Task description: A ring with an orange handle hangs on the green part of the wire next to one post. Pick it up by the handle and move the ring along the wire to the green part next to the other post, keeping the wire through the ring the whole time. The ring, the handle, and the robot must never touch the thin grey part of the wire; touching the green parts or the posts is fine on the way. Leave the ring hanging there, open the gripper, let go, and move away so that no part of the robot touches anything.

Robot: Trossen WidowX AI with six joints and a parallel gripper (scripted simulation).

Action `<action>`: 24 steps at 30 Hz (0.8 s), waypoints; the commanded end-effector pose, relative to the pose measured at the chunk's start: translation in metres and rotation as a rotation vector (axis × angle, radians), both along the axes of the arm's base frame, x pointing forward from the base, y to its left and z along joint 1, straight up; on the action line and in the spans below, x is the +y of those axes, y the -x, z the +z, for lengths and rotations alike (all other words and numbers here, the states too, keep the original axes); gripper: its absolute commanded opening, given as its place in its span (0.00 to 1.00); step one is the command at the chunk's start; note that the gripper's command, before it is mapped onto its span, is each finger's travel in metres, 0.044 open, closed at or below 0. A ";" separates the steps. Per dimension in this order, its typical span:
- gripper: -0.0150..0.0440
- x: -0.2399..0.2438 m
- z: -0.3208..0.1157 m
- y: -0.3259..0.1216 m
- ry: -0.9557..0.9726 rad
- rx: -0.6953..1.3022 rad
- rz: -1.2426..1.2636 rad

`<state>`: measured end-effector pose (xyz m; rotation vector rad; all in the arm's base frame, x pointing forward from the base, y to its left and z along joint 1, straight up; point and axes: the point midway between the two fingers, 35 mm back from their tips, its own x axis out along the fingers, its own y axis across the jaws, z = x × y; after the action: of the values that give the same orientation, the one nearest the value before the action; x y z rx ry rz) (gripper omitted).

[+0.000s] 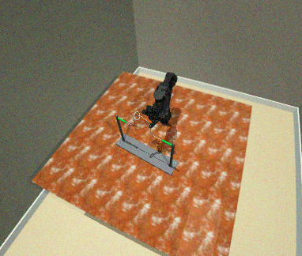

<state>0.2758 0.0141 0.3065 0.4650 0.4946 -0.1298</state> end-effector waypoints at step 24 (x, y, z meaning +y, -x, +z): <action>0.00 -0.023 -0.004 0.003 0.440 0.051 -0.007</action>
<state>0.2728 -0.0067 0.3033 0.0800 0.4985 -0.2384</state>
